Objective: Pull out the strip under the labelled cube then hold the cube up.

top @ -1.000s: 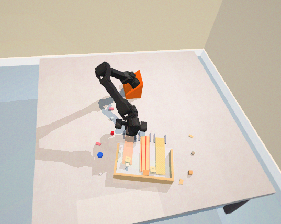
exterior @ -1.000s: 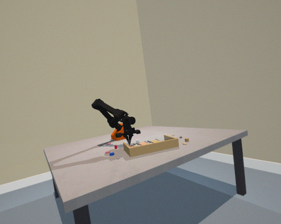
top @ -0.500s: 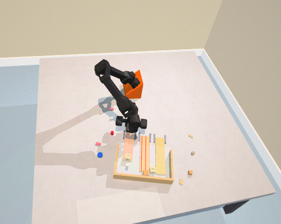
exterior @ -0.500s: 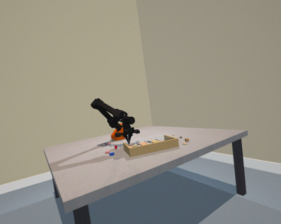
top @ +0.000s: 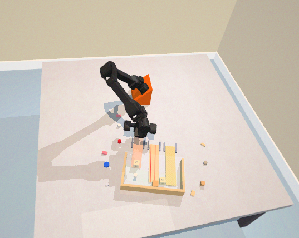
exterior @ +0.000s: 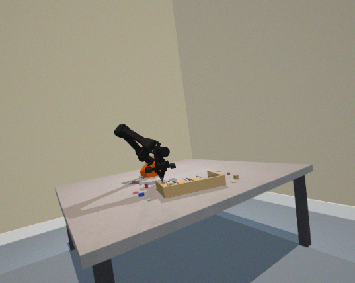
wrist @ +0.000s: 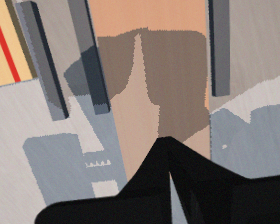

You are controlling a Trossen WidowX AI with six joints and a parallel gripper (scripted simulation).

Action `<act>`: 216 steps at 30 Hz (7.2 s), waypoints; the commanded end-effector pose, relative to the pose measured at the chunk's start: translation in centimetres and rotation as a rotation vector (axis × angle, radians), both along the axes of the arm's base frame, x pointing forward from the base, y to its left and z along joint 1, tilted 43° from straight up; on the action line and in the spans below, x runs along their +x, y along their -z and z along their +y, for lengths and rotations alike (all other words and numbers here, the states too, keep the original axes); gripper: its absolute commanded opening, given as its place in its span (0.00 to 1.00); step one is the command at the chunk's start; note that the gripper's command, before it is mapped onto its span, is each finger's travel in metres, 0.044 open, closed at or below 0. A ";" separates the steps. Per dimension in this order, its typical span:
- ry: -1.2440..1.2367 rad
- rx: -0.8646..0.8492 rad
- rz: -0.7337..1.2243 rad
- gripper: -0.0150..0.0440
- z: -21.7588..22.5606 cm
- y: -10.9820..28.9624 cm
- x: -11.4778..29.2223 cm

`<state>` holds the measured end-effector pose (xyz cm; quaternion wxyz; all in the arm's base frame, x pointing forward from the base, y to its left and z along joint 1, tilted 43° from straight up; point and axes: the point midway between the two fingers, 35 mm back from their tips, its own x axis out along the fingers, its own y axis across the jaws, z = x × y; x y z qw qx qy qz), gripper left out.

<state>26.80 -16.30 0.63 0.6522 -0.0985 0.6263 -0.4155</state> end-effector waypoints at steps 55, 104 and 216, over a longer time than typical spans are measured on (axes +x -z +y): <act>0.009 0.008 0.029 0.25 3.3 1.9 -8.1; 0.002 0.005 0.011 0.25 4.7 0.7 -7.8; 0.093 -0.008 -0.059 0.50 -3.7 -2.6 10.0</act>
